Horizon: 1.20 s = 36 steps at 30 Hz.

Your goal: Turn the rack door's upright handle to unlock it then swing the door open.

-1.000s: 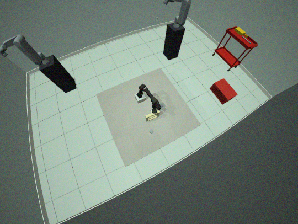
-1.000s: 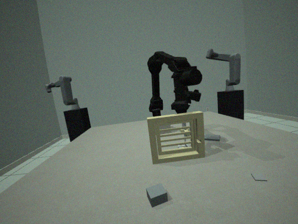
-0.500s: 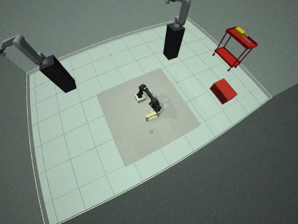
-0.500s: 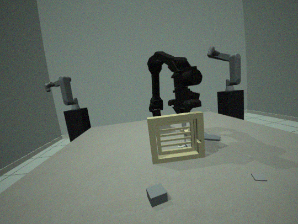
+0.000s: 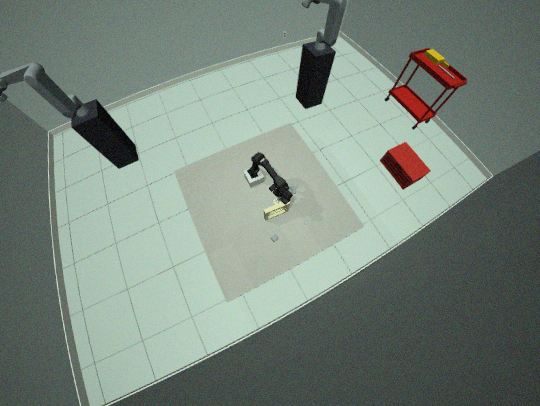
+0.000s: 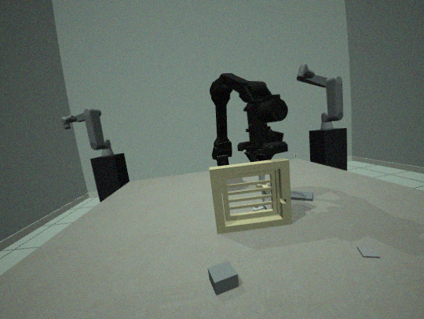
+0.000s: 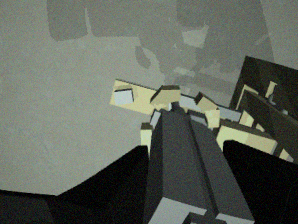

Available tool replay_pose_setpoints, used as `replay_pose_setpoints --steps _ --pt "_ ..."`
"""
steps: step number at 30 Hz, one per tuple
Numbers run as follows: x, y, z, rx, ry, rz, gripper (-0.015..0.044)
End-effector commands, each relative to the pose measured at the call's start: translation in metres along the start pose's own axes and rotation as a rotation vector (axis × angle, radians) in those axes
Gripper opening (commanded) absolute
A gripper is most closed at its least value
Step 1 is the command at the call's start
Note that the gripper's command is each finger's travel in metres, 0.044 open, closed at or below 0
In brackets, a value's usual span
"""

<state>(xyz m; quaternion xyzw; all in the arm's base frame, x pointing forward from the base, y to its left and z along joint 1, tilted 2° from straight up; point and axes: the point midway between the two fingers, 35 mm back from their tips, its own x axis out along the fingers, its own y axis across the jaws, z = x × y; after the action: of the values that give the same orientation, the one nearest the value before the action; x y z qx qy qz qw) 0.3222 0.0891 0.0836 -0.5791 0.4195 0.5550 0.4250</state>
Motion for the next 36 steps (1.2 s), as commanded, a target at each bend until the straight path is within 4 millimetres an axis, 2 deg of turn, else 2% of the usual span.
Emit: replay_pose_setpoints --steps 1,3,6,36 --pt "0.0007 0.0000 -0.0011 -0.008 0.005 0.000 0.0248" --pt "0.0007 0.0000 -0.0011 -0.008 0.005 0.000 0.0284" --pt "0.0007 0.0000 -0.0011 0.065 0.006 0.000 0.0284" --pt "0.0007 0.0000 -0.0010 1.552 0.004 -0.004 0.0284"
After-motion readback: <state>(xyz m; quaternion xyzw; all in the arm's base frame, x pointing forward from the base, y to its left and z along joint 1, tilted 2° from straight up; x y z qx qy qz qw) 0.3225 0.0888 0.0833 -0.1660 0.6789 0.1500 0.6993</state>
